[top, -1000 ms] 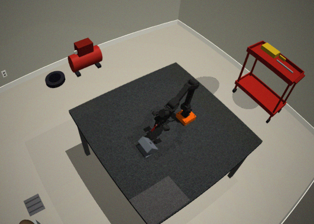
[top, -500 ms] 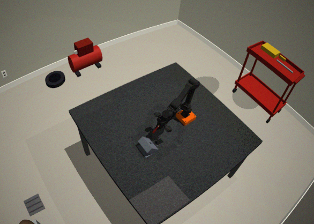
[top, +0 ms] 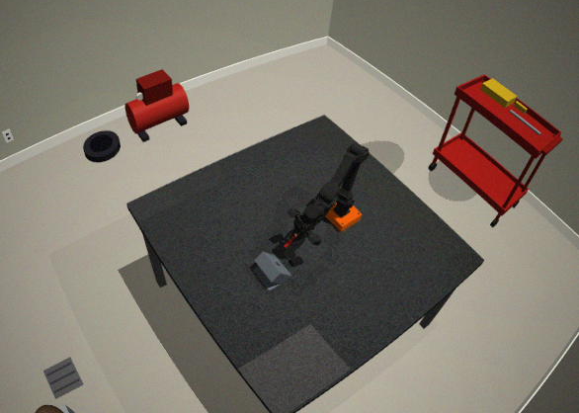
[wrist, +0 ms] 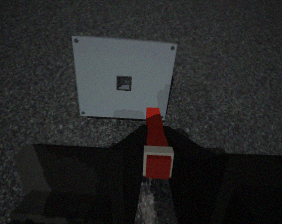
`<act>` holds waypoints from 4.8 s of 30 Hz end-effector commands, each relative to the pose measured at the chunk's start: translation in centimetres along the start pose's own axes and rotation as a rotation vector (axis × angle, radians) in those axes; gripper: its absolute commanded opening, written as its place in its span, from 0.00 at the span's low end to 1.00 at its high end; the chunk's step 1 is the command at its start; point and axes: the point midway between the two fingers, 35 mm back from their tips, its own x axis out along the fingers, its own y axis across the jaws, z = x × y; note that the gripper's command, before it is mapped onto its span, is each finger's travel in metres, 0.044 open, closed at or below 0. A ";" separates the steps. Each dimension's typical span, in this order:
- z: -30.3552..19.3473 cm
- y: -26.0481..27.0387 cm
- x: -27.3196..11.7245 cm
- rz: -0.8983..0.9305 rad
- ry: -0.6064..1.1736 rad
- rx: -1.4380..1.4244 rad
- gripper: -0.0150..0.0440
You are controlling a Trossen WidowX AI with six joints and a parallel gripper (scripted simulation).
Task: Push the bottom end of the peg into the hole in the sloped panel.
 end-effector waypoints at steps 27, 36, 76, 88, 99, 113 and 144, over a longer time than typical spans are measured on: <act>0.2 2.1 1.0 0.040 -0.084 0.029 0.25; 0.3 2.5 2.0 0.048 -0.097 0.034 0.25; 0.6 3.2 5.6 0.065 -0.129 0.043 0.25; 0.7 3.2 5.9 0.060 -0.133 0.048 0.25; 0.6 3.2 5.9 0.060 -0.133 0.048 0.25; 0.5 3.3 6.4 0.060 -0.133 0.048 0.25; 0.6 3.5 8.4 0.060 -0.134 0.048 0.25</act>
